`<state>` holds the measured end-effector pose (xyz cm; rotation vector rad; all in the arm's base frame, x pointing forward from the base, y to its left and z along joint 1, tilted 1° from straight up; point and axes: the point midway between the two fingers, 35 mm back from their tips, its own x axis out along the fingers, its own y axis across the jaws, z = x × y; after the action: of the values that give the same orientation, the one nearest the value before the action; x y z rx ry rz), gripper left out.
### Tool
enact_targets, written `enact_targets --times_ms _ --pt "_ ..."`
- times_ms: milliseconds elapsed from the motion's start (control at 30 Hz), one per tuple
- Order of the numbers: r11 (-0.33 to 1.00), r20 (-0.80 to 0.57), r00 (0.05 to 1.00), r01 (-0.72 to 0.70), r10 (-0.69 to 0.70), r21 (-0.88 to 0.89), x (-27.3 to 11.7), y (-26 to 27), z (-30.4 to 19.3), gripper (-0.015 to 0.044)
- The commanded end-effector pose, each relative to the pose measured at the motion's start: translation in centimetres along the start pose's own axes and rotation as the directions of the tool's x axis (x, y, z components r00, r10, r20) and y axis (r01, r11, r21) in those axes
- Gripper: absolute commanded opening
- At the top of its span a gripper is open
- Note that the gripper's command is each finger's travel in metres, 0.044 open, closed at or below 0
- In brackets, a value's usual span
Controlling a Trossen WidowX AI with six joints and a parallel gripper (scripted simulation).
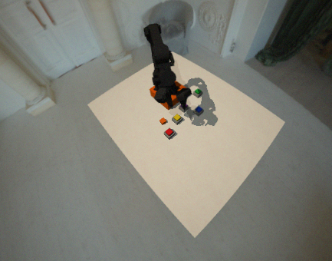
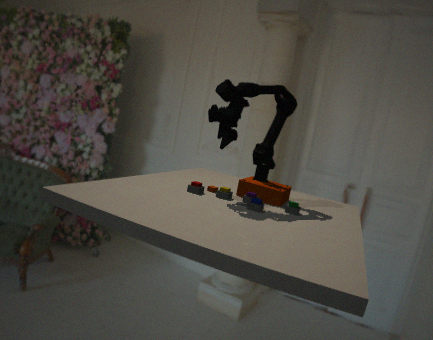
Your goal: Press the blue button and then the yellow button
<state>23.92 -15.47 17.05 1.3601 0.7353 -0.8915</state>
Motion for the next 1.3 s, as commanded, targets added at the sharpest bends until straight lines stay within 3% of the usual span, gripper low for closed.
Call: enact_targets --times_ms 0,100,233,400,633,833,1100,1267 --pt "0.945 -0.087 0.991 0.071 -0.104 -0.318 2.1 1.5 -3.9 0.0400" --pt "0.821 -0.135 0.970 0.092 -0.202 -0.563 3.7 2.2 -7.4 0.0400" --pt "0.555 -0.154 0.930 0.062 -0.334 -0.829 5.4 2.4 -12.5 0.0400" --pt "0.178 -0.116 0.879 -0.037 -0.463 -0.983 6.6 1.7 -18.1 0.0400" --pt "0.163 -0.114 0.877 -0.041 -0.467 -0.986 6.7 1.6 -18.3 0.0400" --pt "0.163 -0.114 0.877 -0.041 -0.467 -0.986 11.9 -1.2 -19.0 0.0242" --pt "0.163 -0.114 0.877 -0.041 -0.467 -0.986 12.1 -1.3 -19.0 0.0032" --pt "0.163 -0.114 0.877 -0.041 -0.467 -0.986 12.1 -1.3 -19.0 0.0020"
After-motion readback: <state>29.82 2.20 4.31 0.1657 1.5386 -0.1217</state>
